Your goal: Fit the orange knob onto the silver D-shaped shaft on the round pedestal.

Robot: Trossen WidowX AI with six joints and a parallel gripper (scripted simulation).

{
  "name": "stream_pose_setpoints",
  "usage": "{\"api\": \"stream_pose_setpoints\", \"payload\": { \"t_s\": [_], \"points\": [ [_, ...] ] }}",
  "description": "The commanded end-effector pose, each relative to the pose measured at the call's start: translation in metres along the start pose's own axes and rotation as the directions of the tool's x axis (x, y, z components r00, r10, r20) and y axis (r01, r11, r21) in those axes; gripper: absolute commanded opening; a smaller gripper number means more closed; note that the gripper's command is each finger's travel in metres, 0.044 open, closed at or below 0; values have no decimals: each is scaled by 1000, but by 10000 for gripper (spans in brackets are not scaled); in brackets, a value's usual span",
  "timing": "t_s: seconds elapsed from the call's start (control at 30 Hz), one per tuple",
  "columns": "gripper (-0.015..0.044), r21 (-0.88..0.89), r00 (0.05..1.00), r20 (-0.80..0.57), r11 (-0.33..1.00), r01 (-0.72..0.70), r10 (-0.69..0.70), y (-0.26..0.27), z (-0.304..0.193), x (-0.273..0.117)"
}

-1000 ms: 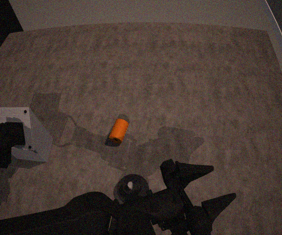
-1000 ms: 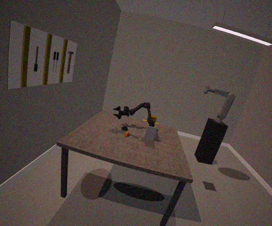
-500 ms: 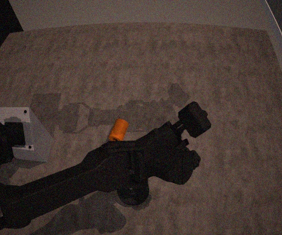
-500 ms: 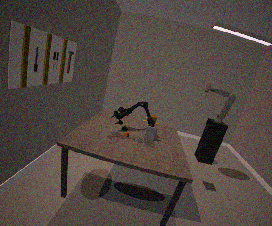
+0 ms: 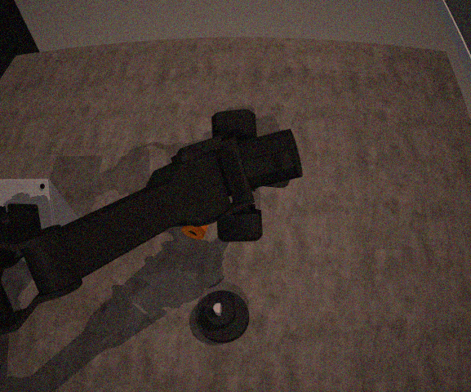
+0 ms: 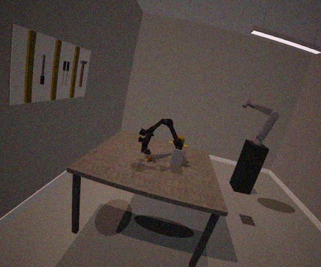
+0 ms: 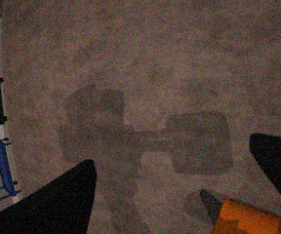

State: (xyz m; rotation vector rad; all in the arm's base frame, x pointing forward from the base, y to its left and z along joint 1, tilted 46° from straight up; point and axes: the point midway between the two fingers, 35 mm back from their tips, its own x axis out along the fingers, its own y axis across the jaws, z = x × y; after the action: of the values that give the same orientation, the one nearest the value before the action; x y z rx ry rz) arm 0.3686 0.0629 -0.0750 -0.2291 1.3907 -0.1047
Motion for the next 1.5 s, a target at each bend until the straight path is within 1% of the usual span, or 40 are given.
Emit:
{"api": "stream_pose_setpoints", "payload": {
  "t_s": [0.0, 0.03, 0.07, 0.1, 0.73, 0.9, 1.47],
  "points": [
    [440, -903, 866, -181, 427, 41, -465, 4, -73, -11],
    [440, -941, 843, -178, 338, 5, -507, 3, -77, -14],
    [440, -959, 829, -174, 283, -19, -532, 2, -80, -16],
    [440, -964, 824, -172, 265, -28, -540, 2, -81, -17],
    [440, -964, 824, -172, 265, -28, -540, -1, -82, -19],
    [440, -964, 823, -172, 265, -28, -541, -14, -86, 0],
    [440, -964, 823, -172, 265, -27, -541, -26, -89, 19]
  ]
}}
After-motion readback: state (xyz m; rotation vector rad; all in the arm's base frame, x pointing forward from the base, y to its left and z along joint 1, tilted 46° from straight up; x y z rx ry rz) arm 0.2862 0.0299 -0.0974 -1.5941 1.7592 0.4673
